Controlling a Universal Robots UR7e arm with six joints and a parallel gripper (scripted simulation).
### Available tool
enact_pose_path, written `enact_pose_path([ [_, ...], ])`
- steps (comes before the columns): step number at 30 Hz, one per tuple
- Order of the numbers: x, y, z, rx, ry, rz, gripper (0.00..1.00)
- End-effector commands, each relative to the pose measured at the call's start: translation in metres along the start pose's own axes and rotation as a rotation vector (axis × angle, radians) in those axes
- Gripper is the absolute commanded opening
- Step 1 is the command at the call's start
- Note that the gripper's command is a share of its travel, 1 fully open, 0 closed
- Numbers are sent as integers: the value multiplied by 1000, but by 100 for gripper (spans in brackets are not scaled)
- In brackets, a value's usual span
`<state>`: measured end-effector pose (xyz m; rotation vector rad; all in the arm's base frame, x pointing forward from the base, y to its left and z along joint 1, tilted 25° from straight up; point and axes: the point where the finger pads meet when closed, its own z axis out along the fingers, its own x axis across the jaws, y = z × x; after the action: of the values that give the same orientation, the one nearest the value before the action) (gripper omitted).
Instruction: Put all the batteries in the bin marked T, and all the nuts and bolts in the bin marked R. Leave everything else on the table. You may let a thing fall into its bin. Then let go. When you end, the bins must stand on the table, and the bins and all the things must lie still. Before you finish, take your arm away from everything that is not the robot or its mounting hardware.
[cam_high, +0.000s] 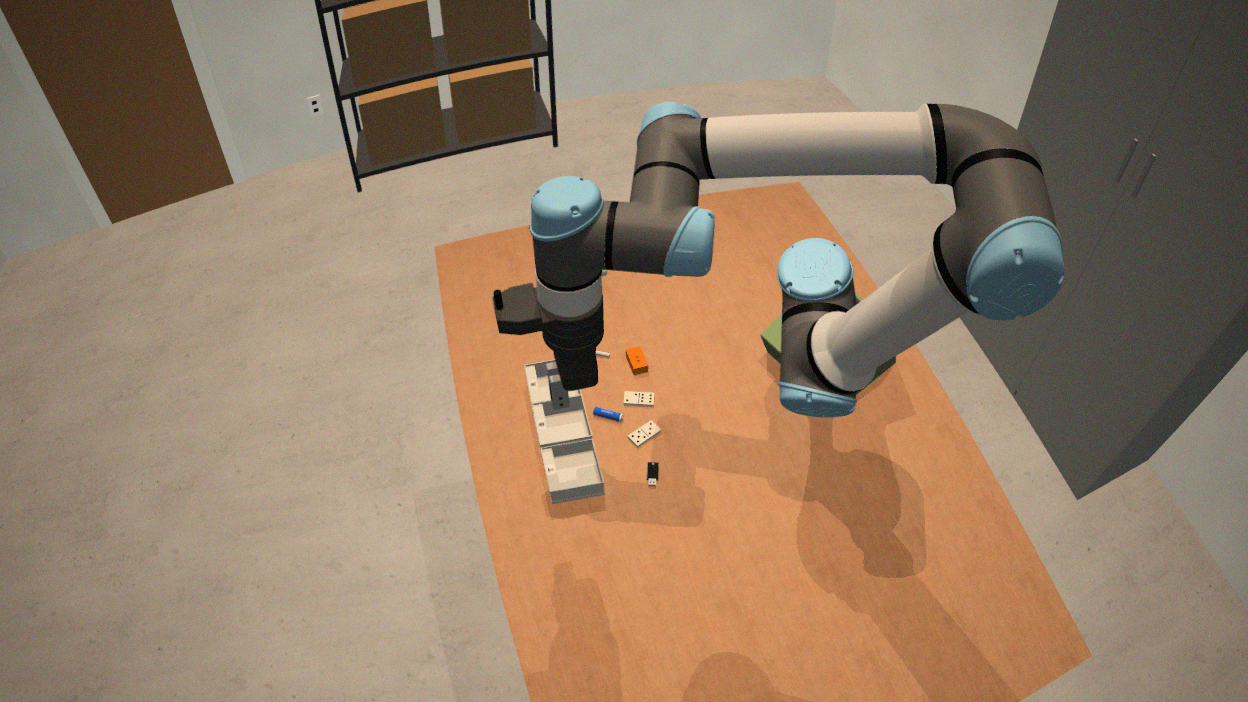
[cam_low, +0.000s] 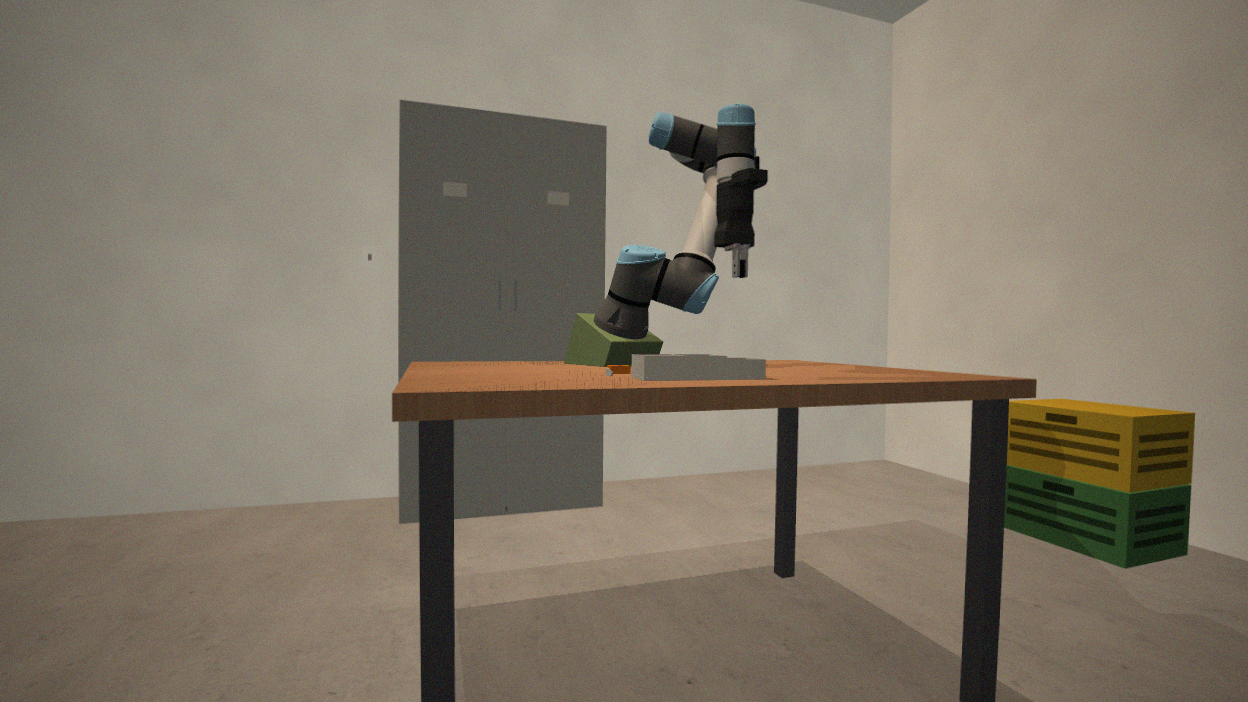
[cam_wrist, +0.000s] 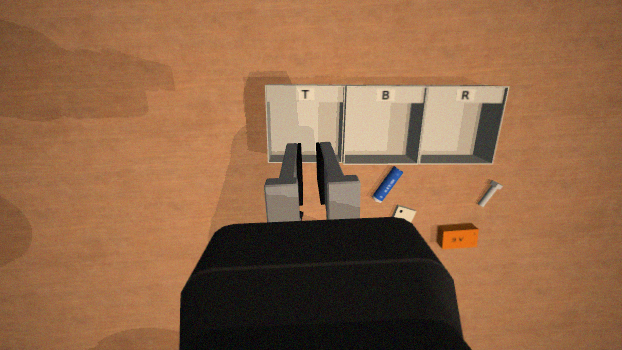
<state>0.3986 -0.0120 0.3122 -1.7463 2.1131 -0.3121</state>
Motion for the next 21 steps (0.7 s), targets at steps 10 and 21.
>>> enact_pose_path([
  [10, 54, 26, 30, -3, -1, 282, 62],
  [21, 122, 59, 68, -6, -5, 461, 62],
])
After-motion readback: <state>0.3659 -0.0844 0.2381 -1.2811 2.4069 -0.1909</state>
